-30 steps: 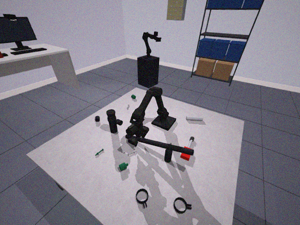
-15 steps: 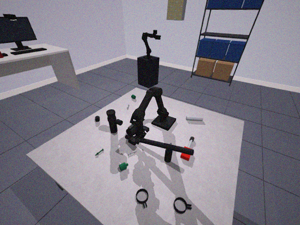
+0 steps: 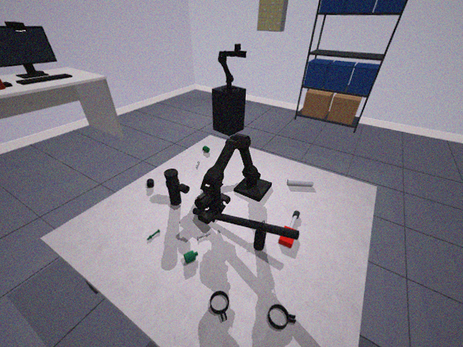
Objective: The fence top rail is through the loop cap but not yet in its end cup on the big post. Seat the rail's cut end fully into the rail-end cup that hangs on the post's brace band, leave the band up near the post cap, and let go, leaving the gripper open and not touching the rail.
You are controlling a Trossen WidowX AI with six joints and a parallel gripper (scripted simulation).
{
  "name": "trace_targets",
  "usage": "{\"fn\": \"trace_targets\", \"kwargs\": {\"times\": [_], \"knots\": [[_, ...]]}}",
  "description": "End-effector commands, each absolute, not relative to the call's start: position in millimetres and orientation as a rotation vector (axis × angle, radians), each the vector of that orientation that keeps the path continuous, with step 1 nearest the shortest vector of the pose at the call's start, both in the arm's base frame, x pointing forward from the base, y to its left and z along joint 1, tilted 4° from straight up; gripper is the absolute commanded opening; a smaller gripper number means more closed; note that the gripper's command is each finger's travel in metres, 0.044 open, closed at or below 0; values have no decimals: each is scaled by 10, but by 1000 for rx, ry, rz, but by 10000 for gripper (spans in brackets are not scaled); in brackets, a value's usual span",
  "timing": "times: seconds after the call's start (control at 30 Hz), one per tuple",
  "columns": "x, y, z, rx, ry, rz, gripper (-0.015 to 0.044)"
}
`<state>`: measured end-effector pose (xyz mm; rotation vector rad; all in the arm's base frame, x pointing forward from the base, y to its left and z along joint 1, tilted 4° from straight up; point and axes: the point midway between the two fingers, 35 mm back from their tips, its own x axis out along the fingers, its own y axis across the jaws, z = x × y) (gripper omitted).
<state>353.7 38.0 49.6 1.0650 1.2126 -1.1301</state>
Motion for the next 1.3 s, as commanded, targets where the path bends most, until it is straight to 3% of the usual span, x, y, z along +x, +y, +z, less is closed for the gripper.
{"fn": "trace_targets", "kwargs": {"times": [0.0, 0.4, 1.27], "knots": [[3549, 368, 615, 1044, 1184, -1137, 0], [3503, 223, 1279, 877, 964, -1247, 0], [3495, 234, 1267, 879, 987, -1250, 0]]}}
